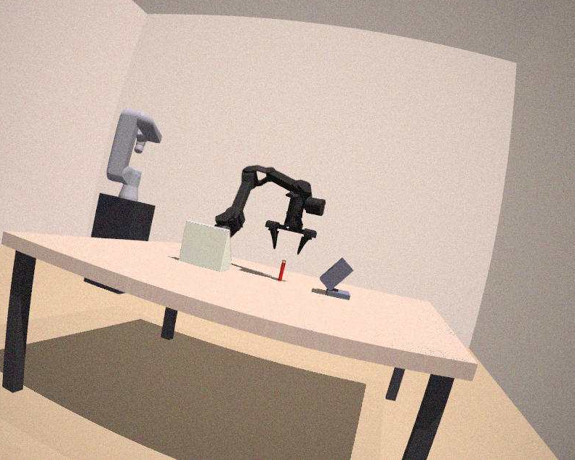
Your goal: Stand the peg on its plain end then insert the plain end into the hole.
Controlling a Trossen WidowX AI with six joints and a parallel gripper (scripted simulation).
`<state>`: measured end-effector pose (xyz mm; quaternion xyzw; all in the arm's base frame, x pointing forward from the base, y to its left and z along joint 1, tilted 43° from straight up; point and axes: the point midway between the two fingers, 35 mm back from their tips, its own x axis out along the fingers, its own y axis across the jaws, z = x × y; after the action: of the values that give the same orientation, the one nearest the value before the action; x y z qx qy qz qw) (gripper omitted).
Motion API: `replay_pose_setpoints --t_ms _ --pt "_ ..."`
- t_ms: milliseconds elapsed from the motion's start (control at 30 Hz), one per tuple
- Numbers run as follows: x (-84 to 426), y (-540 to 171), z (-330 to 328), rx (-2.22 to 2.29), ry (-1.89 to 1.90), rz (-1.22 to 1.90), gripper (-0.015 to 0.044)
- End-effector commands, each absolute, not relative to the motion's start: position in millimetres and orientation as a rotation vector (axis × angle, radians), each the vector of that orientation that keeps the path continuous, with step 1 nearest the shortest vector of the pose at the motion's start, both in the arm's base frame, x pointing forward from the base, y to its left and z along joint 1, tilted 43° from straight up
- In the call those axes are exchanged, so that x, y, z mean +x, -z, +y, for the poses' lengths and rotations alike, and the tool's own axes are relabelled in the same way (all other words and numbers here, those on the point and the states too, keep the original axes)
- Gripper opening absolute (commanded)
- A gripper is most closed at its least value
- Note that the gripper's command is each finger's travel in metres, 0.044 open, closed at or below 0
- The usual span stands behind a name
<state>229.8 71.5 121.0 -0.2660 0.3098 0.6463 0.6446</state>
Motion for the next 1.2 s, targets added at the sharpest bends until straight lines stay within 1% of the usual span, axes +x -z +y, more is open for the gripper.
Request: replay_pose_setpoints --t_ms 0,1167 --pt "230.1 -121.0 72.5 -0.533 -1.431 0.763 0.0440" --pt "230.0 -117.2 76.5 0.129 -0.974 1.266 0.0440"
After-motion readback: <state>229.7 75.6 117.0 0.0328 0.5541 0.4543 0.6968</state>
